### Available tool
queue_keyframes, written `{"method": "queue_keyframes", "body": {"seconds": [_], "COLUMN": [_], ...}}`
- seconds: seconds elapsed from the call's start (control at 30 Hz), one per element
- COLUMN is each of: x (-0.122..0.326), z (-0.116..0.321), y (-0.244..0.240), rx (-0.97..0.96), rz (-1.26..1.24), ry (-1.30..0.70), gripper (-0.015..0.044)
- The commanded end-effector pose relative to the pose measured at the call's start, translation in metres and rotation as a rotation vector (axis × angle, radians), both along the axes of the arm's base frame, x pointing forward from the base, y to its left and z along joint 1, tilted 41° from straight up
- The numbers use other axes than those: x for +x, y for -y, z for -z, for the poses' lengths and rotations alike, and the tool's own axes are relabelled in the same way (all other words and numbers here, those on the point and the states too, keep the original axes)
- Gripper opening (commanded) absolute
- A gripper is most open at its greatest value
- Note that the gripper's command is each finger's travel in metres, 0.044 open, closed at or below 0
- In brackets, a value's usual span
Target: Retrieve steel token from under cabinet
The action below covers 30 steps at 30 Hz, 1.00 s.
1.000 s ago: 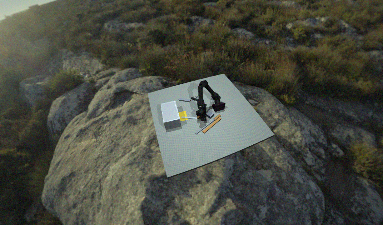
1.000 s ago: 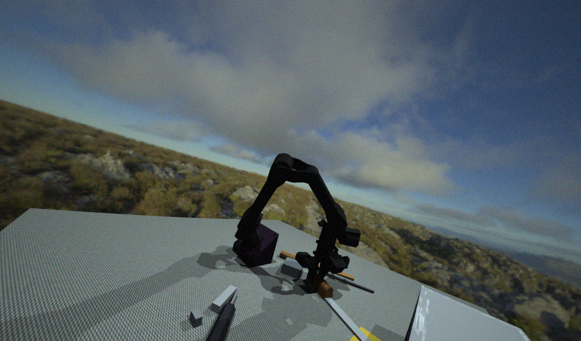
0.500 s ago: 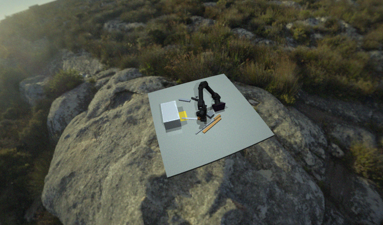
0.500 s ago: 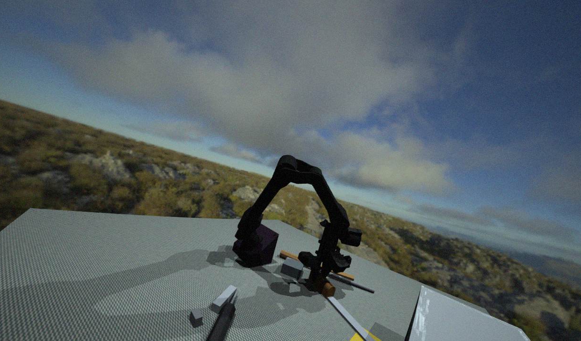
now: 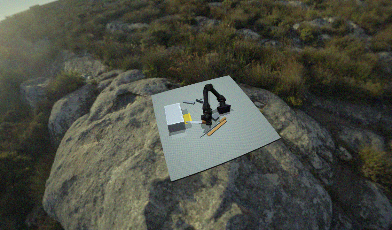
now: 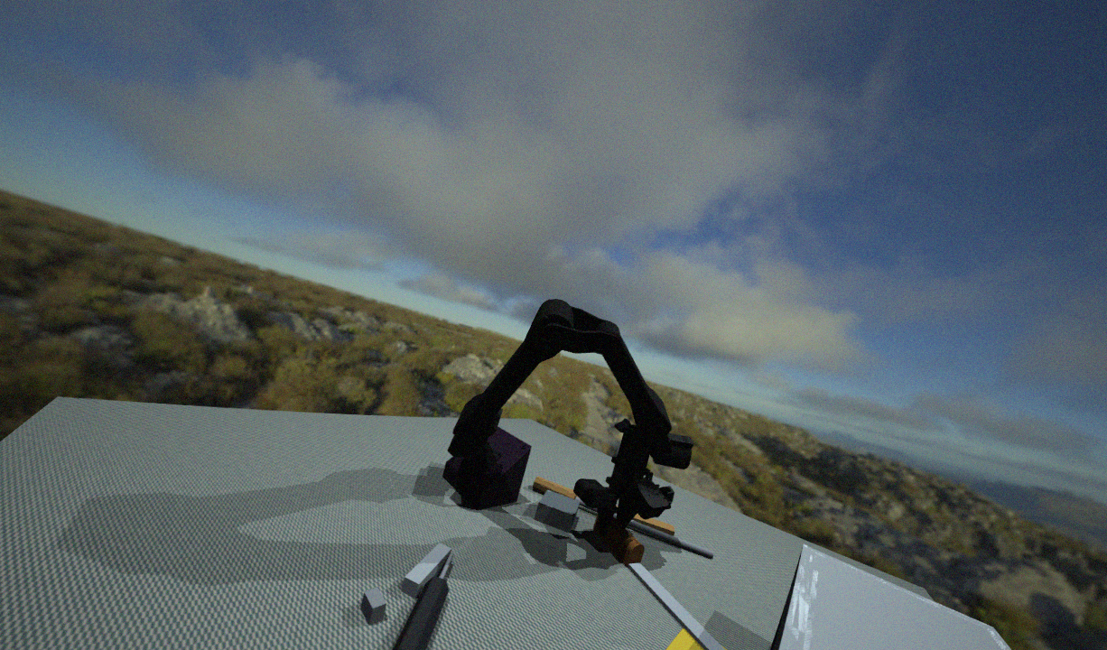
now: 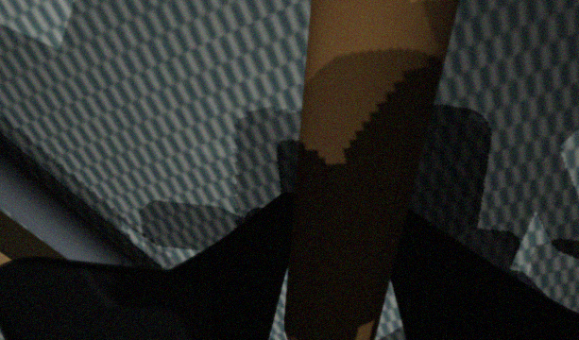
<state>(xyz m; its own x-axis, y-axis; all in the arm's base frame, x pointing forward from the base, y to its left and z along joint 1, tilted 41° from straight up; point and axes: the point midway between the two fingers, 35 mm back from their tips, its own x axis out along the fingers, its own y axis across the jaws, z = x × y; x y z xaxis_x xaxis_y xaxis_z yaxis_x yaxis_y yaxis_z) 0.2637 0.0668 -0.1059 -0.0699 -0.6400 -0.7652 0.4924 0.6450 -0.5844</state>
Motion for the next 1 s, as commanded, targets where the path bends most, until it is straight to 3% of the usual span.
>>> {"method": "queue_keyframes", "body": {"seconds": [0.0,0.8,0.97], "x": [0.003,0.009,0.007], "z": [0.003,0.016,0.015], "y": [-0.007,-0.022,-0.018], "rx": [0.006,0.008,0.002], "rz": [-0.006,-0.006,-0.001], "ry": [0.001,0.002,0.001], "gripper": [0.0,0.0,0.0131]}}
